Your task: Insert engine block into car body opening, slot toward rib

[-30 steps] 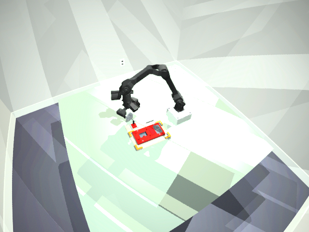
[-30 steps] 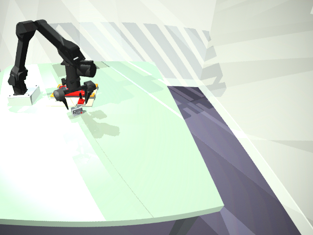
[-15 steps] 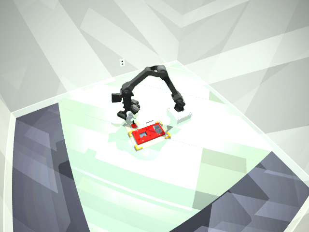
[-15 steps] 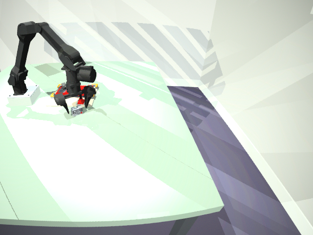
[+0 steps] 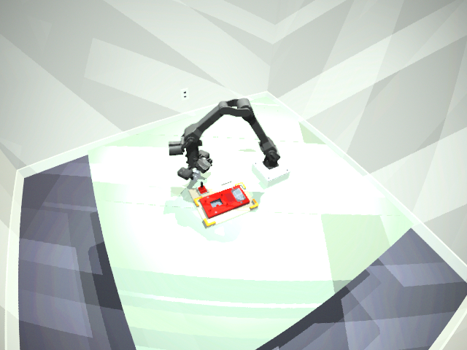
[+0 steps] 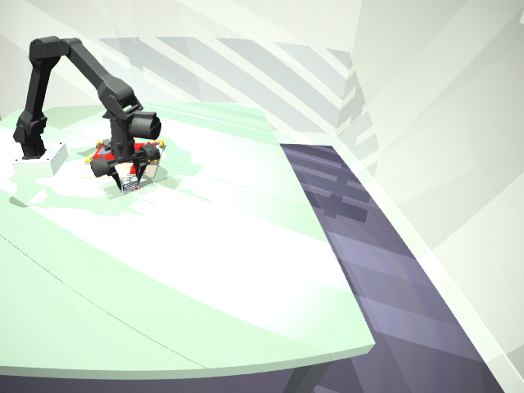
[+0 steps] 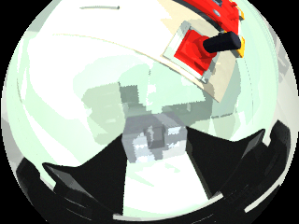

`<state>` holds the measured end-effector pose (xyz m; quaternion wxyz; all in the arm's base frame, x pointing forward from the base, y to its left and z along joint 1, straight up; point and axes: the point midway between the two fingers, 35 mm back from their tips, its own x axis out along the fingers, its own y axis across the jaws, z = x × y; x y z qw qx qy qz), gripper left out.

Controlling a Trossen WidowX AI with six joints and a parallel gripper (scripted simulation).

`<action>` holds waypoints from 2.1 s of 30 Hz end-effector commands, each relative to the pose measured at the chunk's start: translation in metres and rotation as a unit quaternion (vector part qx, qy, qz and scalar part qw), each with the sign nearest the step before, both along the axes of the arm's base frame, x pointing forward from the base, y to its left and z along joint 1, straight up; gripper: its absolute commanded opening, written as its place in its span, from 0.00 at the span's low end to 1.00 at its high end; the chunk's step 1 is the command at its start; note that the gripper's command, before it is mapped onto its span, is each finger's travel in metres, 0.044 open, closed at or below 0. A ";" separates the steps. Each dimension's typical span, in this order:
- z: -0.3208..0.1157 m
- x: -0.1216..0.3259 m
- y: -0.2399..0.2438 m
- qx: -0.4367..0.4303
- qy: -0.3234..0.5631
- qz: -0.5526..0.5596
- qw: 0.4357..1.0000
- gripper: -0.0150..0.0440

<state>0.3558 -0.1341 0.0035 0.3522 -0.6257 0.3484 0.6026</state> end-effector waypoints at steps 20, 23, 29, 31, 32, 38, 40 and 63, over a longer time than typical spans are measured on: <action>0.056 0.006 0.002 -0.001 0.001 0.003 1.000 0.25; 0.065 0.006 0.002 -0.001 0.001 0.003 1.000 0.25; 0.084 0.005 0.004 -0.001 0.001 0.003 1.000 0.25; 0.090 0.005 0.005 -0.001 0.001 0.003 1.000 0.25; 0.093 0.004 0.005 -0.001 0.001 0.003 1.000 0.25; 0.112 0.002 0.008 -0.001 0.001 0.003 1.000 0.25; 0.119 0.001 0.008 -0.001 0.001 0.003 1.000 0.25; 0.109 -0.002 -0.009 -0.007 -0.002 0.002 1.000 0.25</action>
